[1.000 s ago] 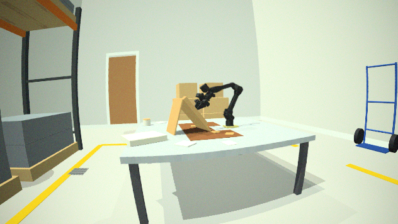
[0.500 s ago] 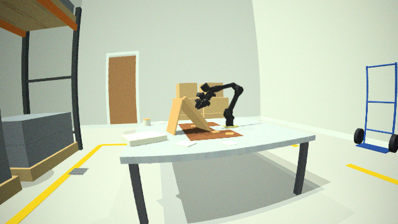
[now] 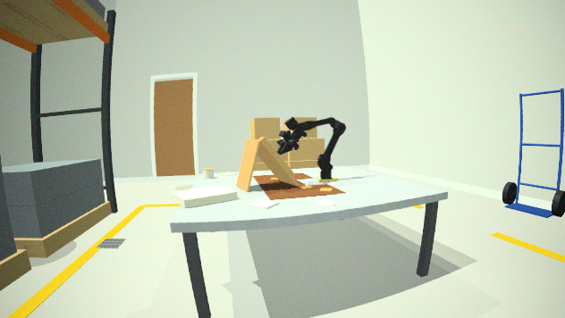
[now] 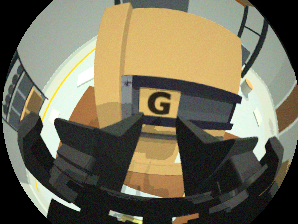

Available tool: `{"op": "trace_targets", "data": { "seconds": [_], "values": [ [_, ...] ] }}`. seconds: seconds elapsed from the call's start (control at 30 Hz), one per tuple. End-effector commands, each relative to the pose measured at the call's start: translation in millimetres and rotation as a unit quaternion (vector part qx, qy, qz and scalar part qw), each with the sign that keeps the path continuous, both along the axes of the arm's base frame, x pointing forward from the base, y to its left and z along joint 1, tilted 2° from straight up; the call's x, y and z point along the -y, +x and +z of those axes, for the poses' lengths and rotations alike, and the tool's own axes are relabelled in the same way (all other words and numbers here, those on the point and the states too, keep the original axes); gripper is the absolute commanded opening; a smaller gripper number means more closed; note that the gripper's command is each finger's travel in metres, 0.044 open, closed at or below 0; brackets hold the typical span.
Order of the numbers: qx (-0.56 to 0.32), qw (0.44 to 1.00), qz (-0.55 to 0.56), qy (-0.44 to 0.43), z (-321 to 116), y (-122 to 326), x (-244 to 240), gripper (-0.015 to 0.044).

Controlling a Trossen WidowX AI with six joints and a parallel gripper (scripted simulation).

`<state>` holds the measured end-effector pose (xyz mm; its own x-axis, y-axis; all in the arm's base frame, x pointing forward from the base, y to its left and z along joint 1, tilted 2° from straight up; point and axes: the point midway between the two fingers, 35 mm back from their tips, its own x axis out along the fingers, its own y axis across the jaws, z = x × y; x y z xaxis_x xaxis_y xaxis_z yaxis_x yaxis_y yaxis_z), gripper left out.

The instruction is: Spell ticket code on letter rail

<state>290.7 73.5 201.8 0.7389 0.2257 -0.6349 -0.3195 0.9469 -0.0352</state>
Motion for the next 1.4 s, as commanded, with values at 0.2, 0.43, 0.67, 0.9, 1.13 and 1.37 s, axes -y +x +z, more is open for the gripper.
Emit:
{"op": "trace_targets", "data": {
  "seconds": [0.2, 0.43, 0.67, 0.9, 1.13, 1.37],
  "values": [
    [0.0, 1.0, 0.0, 0.0, 0, 0, 0, 0.0],
    [-0.027, 0.999, -0.005, -0.017, 1, 6, 4, 0.0],
    [-0.158, 0.985, -0.013, -0.072, 6, 25, 16, 0.0],
    [-0.29, 0.951, -0.012, -0.103, 9, 37, 21, 0.0],
    [-0.317, 0.942, -0.012, -0.109, 9, 39, 23, 0.0],
    [-0.317, 0.942, -0.012, -0.109, 5, 42, 21, 0.0]
  ]
}}
